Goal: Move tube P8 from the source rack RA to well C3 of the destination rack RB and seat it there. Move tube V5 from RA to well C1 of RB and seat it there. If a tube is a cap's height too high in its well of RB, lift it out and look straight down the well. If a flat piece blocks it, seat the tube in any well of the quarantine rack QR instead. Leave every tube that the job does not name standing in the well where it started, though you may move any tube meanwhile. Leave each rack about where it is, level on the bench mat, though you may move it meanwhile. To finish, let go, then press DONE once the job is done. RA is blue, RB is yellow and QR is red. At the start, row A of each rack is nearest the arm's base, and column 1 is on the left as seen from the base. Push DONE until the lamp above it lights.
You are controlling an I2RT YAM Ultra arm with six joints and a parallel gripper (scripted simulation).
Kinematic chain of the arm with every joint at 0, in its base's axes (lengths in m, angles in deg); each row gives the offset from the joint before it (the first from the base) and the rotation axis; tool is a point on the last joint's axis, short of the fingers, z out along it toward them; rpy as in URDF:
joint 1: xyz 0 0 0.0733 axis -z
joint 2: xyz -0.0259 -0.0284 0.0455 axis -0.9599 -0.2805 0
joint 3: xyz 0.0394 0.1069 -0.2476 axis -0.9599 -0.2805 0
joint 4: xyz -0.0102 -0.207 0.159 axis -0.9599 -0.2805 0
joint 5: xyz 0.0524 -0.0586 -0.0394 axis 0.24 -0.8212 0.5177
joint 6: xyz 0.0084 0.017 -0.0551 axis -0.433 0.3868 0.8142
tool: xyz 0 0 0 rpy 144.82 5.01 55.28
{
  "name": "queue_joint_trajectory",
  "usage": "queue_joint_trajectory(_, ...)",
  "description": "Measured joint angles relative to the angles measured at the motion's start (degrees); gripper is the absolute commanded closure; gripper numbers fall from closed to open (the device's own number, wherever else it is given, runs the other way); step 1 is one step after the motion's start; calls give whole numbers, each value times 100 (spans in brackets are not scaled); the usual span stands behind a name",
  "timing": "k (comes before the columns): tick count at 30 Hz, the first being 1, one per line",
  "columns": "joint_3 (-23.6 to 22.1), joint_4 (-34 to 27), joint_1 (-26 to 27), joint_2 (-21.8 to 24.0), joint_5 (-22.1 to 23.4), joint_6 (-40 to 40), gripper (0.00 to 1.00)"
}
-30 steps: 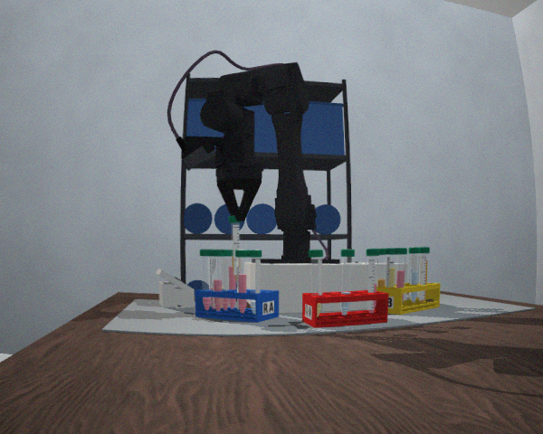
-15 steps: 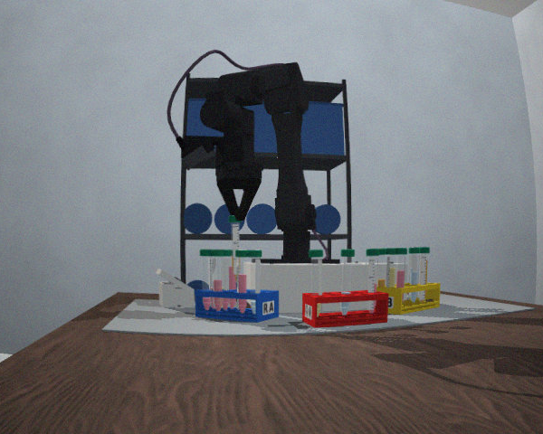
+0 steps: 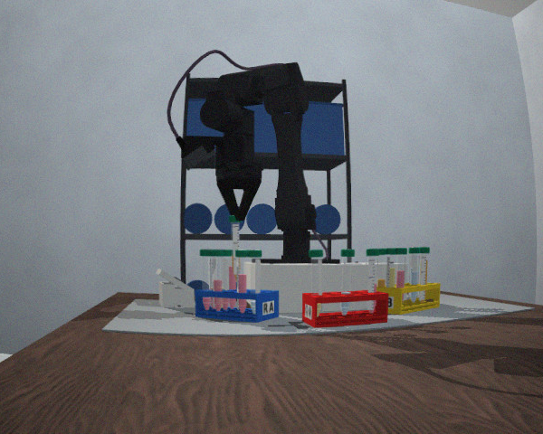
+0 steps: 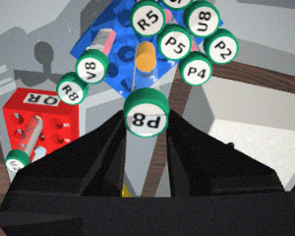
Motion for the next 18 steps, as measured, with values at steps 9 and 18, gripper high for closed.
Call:
queue_joint_trajectory(9, -81, -15, 0, 66, 0, 0, 100)
queue_joint_trajectory(18, -348, -46, -7, 345, 0, -15, 100)
